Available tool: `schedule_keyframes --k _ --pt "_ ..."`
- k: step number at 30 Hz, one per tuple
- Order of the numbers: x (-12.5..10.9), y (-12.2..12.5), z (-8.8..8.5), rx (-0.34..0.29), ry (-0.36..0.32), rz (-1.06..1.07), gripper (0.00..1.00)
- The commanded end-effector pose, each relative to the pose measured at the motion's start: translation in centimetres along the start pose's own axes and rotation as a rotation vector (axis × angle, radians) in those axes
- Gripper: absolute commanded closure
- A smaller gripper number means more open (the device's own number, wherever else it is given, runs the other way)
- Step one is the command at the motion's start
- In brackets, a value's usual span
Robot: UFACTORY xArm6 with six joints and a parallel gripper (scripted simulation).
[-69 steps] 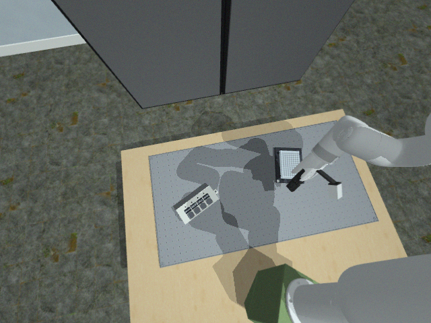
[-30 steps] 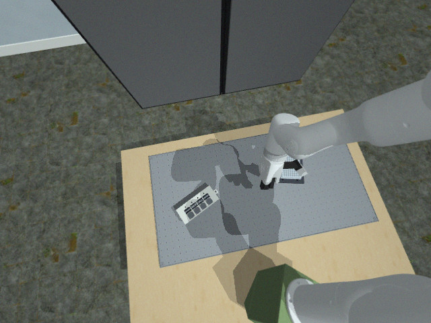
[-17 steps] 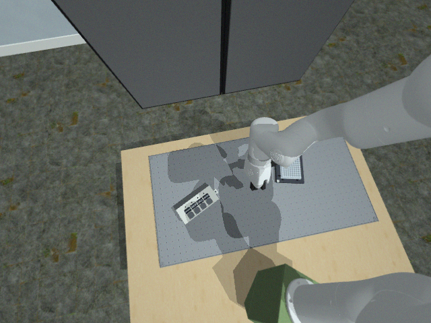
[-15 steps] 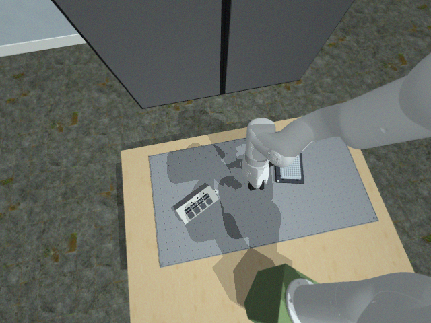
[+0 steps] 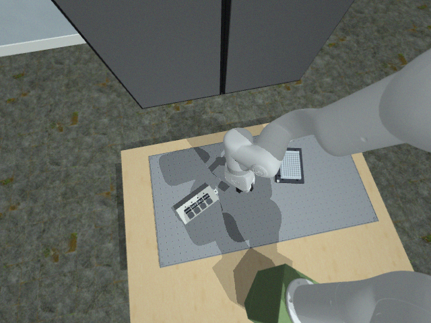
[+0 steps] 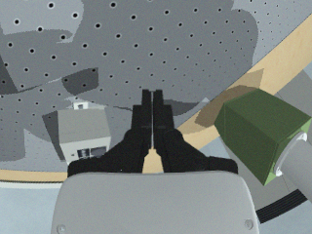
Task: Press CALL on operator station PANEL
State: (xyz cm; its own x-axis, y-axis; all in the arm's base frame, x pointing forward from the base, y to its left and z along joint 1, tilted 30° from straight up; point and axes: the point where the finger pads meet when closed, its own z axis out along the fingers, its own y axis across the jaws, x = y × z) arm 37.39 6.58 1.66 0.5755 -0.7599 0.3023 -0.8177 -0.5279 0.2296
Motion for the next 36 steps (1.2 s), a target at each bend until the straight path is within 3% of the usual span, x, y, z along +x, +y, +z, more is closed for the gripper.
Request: schedule_keyframes --k 1,36 --pt "-1.1 -1.0 -0.4 0.023 0.038 -0.129 1.0" --pt "-13.2 -5.8 -2.8 0.137 0.325 -1.054 1.0"
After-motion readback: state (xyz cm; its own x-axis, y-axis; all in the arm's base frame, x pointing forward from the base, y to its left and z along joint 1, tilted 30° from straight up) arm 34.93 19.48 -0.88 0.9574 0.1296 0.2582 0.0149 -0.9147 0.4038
